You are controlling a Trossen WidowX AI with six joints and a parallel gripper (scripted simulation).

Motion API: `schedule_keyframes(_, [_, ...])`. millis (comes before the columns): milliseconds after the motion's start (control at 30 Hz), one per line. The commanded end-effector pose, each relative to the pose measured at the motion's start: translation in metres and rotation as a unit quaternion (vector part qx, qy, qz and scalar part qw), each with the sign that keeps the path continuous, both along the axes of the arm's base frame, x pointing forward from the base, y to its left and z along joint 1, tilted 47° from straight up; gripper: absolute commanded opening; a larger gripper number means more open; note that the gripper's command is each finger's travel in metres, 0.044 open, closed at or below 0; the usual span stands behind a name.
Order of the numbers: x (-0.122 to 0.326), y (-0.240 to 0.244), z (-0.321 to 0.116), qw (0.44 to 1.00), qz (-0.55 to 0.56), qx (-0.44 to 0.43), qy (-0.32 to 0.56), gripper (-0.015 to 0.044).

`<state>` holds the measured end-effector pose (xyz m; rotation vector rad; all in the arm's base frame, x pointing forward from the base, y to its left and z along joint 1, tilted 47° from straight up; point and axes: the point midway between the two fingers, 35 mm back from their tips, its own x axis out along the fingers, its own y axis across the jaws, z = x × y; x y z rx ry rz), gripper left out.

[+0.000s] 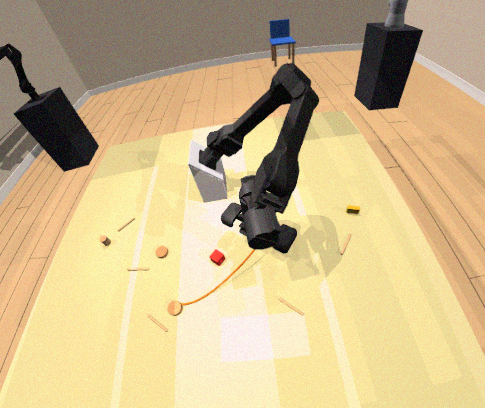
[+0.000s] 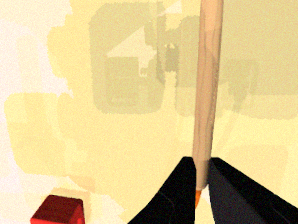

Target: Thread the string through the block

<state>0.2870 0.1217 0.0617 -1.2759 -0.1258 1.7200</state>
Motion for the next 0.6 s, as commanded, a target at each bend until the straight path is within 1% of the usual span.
schedule_keyframes(0, [0.002, -0.001, 0.0, 0.999, -0.027, 0.0, 0.028, 0.0])
schedule_keyframes(267, [0.011, -0.003, -0.001, 0.983, -0.126, 0.0, 0.132, 0.0])
schedule_keyframes(567, [0.02, -0.005, -0.003, 0.941, -0.235, 0.0, 0.245, 0.0])
